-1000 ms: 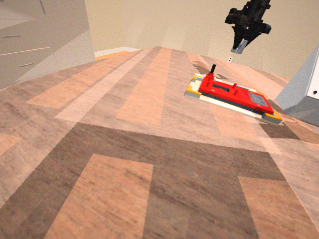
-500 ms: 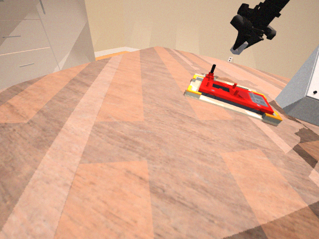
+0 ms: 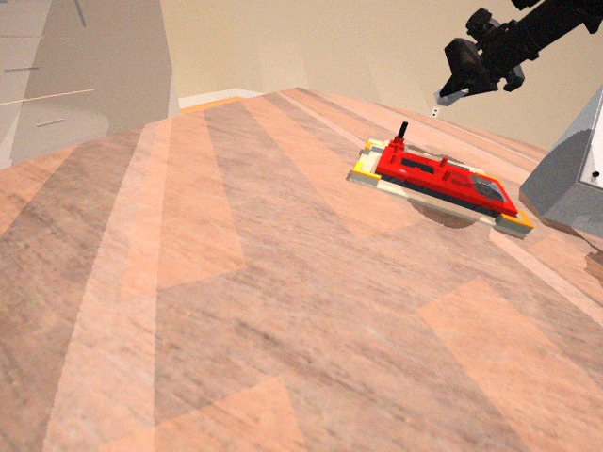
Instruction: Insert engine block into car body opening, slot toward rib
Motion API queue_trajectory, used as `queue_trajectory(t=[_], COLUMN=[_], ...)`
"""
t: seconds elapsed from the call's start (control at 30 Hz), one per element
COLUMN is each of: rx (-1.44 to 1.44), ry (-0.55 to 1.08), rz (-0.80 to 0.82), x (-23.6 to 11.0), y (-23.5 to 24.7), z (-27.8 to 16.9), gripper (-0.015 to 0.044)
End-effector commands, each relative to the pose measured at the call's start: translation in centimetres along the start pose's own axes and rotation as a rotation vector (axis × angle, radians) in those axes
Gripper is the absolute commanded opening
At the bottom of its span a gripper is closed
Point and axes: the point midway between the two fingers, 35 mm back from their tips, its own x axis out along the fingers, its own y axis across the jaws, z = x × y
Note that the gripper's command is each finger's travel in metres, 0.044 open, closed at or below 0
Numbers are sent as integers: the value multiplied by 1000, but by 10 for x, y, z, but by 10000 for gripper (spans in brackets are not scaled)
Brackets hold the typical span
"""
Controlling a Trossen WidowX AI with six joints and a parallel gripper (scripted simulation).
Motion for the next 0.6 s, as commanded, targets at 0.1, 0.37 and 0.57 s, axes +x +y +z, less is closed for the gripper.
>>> queue_trajectory(t=[0.1,0.37,0.57], rx=[8,9,9], ry=[-6,-5,-5], rz=[-7,-6,-6], x=[11,22,30], y=[-3,-3,-3], z=[-11,-22,-29], gripper=[0,0,0])
